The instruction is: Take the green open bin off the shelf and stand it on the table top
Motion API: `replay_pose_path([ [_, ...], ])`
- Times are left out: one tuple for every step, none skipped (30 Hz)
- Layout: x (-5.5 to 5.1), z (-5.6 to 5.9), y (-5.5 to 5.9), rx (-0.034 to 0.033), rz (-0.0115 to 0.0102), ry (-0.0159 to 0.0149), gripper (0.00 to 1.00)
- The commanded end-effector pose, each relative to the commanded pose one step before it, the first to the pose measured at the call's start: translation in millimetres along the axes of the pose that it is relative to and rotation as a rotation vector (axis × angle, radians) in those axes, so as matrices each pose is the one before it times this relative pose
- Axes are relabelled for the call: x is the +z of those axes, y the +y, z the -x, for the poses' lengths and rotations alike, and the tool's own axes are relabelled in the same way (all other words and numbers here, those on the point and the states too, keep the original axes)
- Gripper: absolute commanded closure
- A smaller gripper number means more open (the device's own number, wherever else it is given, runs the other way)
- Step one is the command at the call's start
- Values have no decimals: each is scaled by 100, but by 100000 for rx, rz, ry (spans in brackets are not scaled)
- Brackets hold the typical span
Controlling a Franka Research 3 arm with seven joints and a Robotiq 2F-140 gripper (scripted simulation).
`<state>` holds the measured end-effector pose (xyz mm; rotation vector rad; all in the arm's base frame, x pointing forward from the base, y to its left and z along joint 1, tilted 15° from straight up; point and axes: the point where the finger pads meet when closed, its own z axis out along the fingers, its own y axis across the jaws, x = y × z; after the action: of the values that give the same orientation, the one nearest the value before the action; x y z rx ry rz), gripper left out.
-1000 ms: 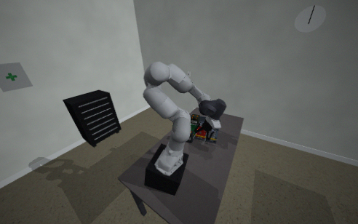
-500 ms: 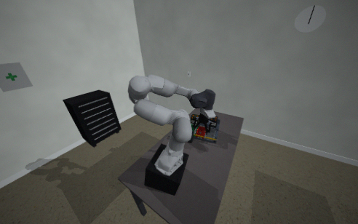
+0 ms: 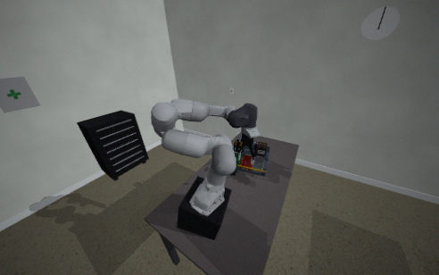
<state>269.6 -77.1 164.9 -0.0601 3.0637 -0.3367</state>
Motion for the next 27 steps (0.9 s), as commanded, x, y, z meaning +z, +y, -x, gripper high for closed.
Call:
replay_pose_path([
  [-2359,1483,874,7769,-3245,684,43],
  [0,0,0,0,0,0,43],
  [0,0,0,0,0,0,43],
  [0,0,0,0,0,0,43],
  [0,0,0,0,0,0,43],
  [0,0,0,0,0,0,43],
  [0,0,0,0,0,0,43],
  [0,0,0,0,0,0,43],
  [0,0,0,0,0,0,43],
  [0,0,0,0,0,0,43],
  [0,0,0,0,0,0,43],
  [0,0,0,0,0,0,43],
  [0,0,0,0,0,0,43],
  [-833,769,153,-2464,-131,-692,43],
  [-785,565,254,616,33,173,43],
  [-786,562,258,616,33,173,43],
  [-787,559,262,616,33,173,43],
  [-787,556,265,616,33,173,43],
  [0,0,0,0,0,0,43],
  [0,0,0,0,0,0,43],
  [0,0,0,0,0,0,43],
  [0,0,0,0,0,0,43],
  [0,0,0,0,0,0,43],
  [0,0,0,0,0,0,43],
  [0,0,0,0,0,0,43],
  [0,0,0,0,0,0,43],
  [0,0,0,0,0,0,43],
])
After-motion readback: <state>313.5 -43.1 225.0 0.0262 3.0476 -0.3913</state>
